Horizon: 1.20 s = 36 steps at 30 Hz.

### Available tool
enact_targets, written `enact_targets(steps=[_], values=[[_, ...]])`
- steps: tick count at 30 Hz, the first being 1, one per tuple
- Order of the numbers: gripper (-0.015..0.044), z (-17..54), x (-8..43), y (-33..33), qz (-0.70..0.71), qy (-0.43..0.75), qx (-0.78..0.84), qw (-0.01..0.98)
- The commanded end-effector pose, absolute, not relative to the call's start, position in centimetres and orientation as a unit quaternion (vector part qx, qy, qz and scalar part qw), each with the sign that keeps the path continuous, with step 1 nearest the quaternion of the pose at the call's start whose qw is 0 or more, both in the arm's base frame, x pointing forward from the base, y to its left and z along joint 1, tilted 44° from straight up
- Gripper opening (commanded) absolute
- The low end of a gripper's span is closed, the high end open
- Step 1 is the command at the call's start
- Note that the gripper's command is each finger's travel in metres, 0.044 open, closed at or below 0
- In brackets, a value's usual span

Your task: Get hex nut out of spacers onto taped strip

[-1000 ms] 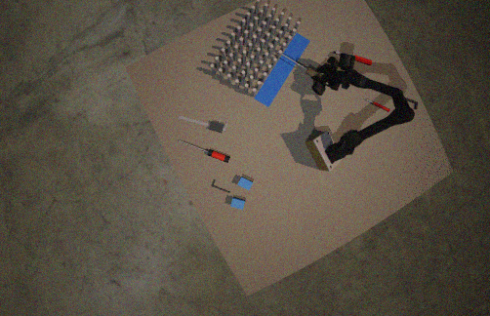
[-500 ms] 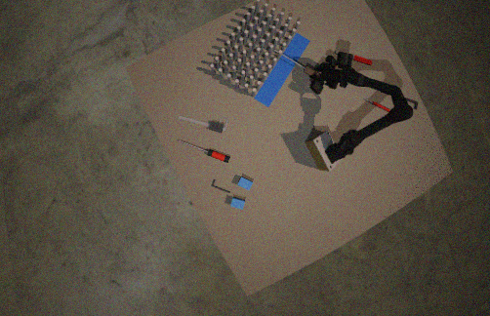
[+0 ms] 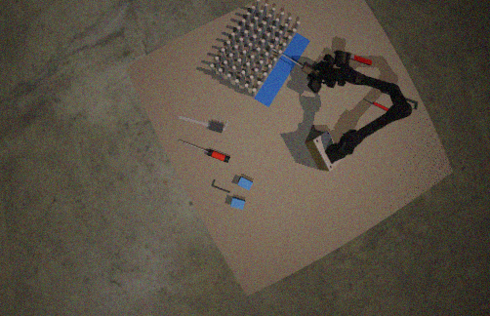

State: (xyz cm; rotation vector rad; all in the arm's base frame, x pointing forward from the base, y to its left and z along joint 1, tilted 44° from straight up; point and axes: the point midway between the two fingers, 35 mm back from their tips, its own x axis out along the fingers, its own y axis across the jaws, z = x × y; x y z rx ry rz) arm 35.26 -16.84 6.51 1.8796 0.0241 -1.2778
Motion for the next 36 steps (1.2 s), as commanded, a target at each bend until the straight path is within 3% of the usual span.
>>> enact_targets(steps=[1, 36], values=[[0.0, 6.5, 35.7, -16.8, -0.508, 0.007, 0.752, 0.42], [0.0, 5.7, 38.0, -16.0, -0.508, 0.007, 0.752, 0.42]])
